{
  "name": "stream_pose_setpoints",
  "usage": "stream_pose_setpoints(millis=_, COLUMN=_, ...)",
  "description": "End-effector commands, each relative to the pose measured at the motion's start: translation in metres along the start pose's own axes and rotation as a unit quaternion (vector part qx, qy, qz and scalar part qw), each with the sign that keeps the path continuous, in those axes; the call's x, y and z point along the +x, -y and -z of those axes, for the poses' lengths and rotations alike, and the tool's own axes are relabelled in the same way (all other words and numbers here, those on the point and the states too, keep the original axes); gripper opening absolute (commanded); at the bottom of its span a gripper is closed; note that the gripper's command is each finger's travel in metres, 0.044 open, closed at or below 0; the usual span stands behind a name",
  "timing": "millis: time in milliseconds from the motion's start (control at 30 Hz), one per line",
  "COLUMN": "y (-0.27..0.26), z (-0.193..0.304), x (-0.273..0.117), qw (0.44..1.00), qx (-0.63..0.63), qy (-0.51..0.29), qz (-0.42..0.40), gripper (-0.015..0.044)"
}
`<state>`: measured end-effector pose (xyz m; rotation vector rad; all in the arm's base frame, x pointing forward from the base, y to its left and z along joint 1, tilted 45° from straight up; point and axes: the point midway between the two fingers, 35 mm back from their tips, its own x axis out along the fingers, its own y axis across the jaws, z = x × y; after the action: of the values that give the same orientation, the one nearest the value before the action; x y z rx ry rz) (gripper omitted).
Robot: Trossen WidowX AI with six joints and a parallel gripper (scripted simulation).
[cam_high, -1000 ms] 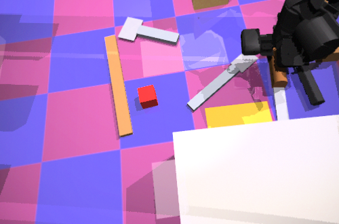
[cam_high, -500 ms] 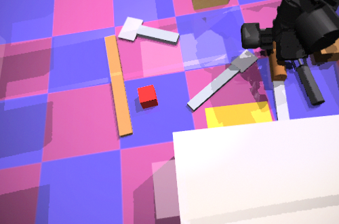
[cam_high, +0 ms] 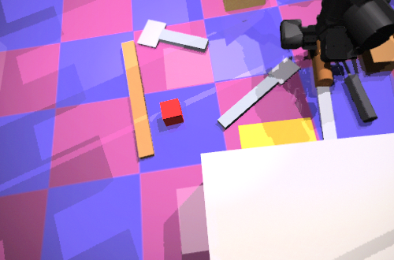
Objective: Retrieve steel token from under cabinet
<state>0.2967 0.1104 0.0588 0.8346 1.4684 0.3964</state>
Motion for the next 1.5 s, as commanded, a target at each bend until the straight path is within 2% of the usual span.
stream_pose_setpoints(millis=0, y=0.0, z=0.007, x=0.001, qw=1.0, qx=0.002, qy=-0.002, qz=0.001, gripper=0.0)
stream_pose_setpoints(millis=1467, y=-0.005, z=0.05, x=0.0, qw=1.0, qx=0.001, qy=-0.001, qz=0.0, gripper=0.0)
